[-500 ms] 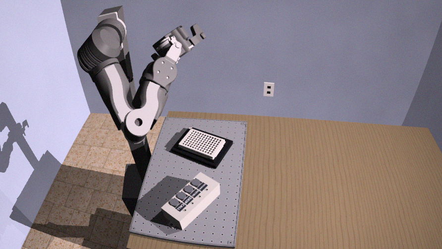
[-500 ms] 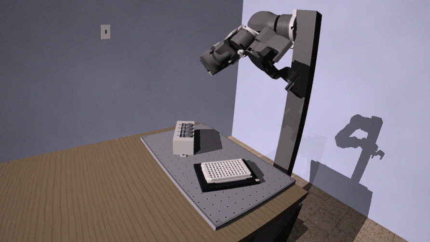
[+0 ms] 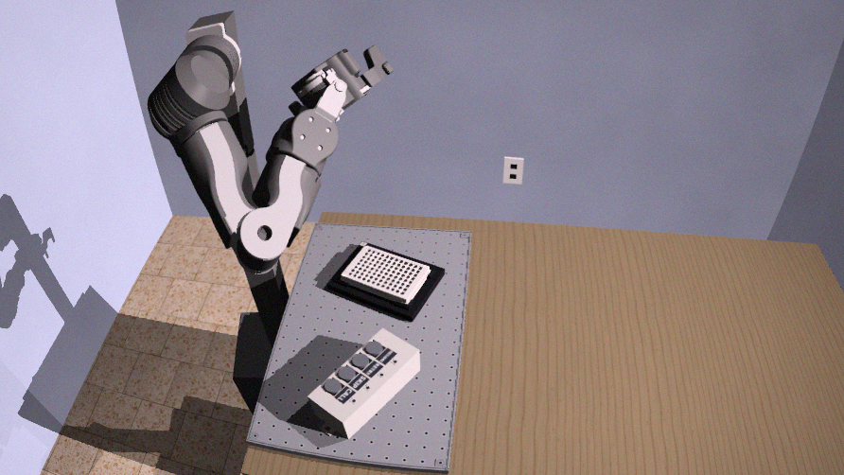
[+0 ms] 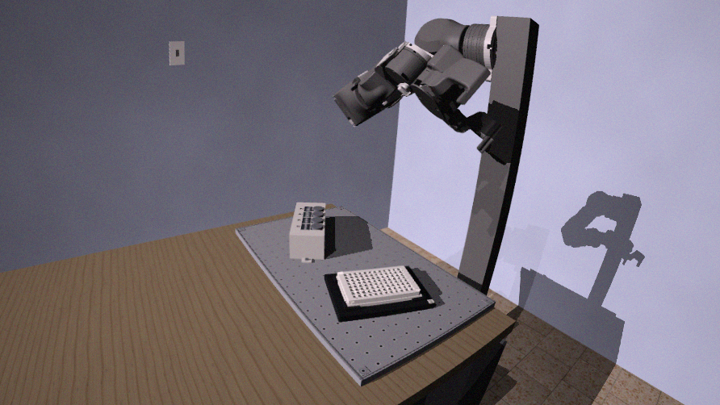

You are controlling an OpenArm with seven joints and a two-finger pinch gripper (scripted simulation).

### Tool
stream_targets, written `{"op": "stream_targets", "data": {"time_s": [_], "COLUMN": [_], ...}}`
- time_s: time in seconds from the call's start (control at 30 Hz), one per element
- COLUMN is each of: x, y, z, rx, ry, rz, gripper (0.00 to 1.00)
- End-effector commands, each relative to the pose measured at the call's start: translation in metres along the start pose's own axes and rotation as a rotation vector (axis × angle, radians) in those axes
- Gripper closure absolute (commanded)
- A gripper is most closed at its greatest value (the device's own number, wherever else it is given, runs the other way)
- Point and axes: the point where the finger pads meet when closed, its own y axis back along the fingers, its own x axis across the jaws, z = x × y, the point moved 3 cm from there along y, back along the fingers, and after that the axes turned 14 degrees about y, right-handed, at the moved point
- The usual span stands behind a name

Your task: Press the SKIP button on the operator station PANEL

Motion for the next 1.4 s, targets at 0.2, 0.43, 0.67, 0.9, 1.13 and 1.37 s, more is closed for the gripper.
{"op": "stream_targets", "data": {"time_s": [0.2, 0.43, 0.67, 0.9, 1.13, 1.37], "x": [0.001, 0.001, 0.001, 0.001, 0.001, -0.016], "y": [0.000, 0.000, 0.000, 0.000, 0.000, 0.027], "z": [0.000, 0.000, 0.000, 0.000, 0.000, 0.022], "rx": [0.001, 0.001, 0.001, 0.001, 0.001, -0.142], "ry": [0.003, 0.003, 0.003, 0.003, 0.003, 0.061], "rz": [0.002, 0.002, 0.002, 0.002, 0.002, -0.207], "gripper": [0.00, 0.00, 0.00, 0.00, 0.00, 0.00]}}
